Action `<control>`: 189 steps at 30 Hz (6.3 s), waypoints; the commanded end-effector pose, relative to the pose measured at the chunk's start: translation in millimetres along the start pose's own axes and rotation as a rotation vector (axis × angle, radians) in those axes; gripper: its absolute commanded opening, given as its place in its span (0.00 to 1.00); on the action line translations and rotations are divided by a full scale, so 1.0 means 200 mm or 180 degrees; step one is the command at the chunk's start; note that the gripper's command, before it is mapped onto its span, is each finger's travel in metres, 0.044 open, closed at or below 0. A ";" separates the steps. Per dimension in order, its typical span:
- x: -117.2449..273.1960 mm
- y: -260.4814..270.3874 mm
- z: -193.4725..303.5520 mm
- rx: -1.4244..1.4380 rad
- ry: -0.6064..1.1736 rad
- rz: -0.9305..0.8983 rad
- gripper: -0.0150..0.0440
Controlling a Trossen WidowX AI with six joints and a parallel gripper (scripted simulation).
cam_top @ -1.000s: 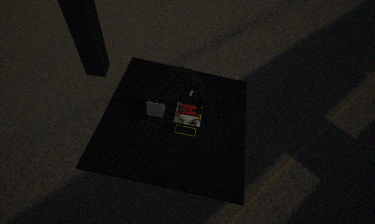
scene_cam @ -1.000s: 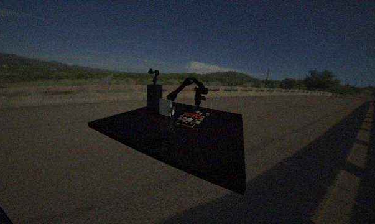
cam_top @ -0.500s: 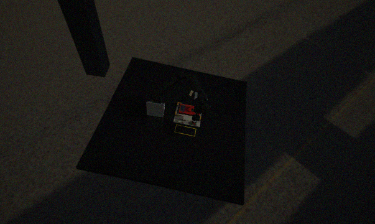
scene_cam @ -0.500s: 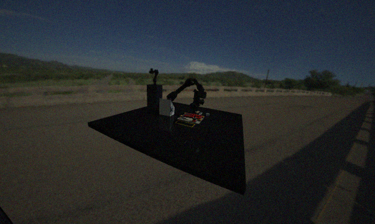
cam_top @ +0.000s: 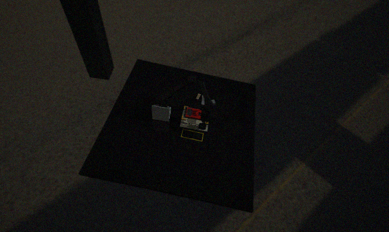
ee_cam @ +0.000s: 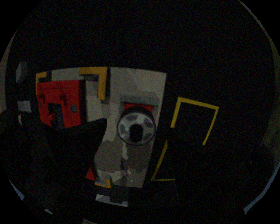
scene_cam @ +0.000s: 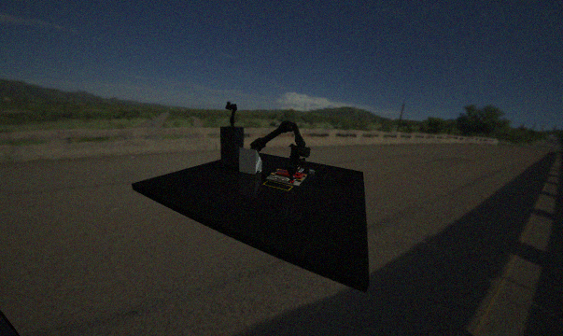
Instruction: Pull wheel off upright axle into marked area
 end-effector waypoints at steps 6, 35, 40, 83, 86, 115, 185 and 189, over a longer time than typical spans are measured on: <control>-0.06 0.00 0.02 -0.0012 0.0023 -0.0012 0.67; -0.03 0.00 0.02 -0.0014 0.0021 -0.0012 0.25; -0.02 0.00 0.02 -0.0015 0.0021 -0.0012 0.25; 0.05 0.00 0.01 -0.0020 0.0015 -0.0013 0.25; 0.05 0.00 0.01 -0.0020 0.0015 -0.0013 0.25; 0.10 0.00 0.02 -0.0023 0.0011 -0.0015 0.25; 0.01 -0.42 0.40 -0.0030 0.0012 0.0005 0.25; -0.13 -0.42 0.40 -0.0029 0.0011 -0.0002 0.25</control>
Point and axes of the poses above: the point midway between the two fingers, 35 mm back from their tips, its own x axis back along the fingers, its own y axis across the jaws, z = x × y, the point moved 6 cm from there along x, back along the fingers, and after that the axes turned 10 degrees about x, right-handed, at the moved point
